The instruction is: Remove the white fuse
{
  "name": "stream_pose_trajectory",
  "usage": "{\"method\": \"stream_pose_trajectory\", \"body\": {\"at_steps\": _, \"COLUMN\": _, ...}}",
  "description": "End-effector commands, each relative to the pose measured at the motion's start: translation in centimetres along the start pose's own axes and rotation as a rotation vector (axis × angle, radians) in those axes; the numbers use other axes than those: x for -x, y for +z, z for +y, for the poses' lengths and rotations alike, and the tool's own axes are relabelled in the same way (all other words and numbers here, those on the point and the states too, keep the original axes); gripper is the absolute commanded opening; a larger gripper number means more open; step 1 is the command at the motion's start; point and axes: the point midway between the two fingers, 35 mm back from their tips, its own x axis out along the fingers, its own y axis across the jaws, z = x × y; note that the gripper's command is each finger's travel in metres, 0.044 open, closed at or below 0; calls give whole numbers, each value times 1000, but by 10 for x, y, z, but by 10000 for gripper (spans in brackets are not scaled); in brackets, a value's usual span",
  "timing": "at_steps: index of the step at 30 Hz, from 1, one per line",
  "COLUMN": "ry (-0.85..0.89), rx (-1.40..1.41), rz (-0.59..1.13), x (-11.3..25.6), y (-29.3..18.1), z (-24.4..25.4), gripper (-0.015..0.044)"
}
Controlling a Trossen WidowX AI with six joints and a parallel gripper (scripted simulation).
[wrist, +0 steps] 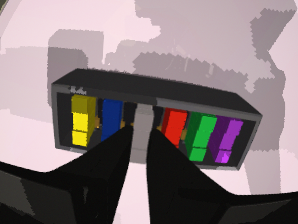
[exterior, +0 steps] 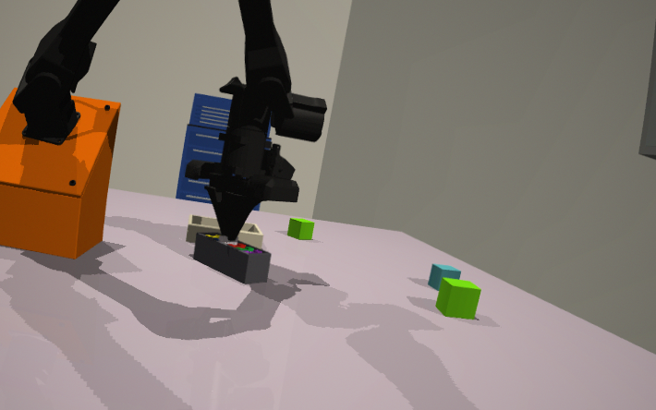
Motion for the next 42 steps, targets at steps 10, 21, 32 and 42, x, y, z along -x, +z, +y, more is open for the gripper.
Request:
{"method": "stream_pose_trajectory", "body": {"at_steps": 10, "ry": 0, "rx": -3, "rz": -3, "x": 7, "y": 1, "z": 0, "gripper": 0}}
{"method": "stream_pose_trajectory", "body": {"at_steps": 21, "ry": 0, "rx": -2, "rz": -3, "x": 13, "y": 1, "z": 0, "gripper": 0}}
{"method": "stream_pose_trajectory", "body": {"at_steps": 32, "ry": 0, "rx": -2, "rz": -3, "x": 18, "y": 1, "z": 0, "gripper": 0}}
{"method": "stream_pose_trajectory", "body": {"at_steps": 42, "ry": 0, "rx": -1, "rz": -2, "x": 23, "y": 1, "z": 0, "gripper": 0}}
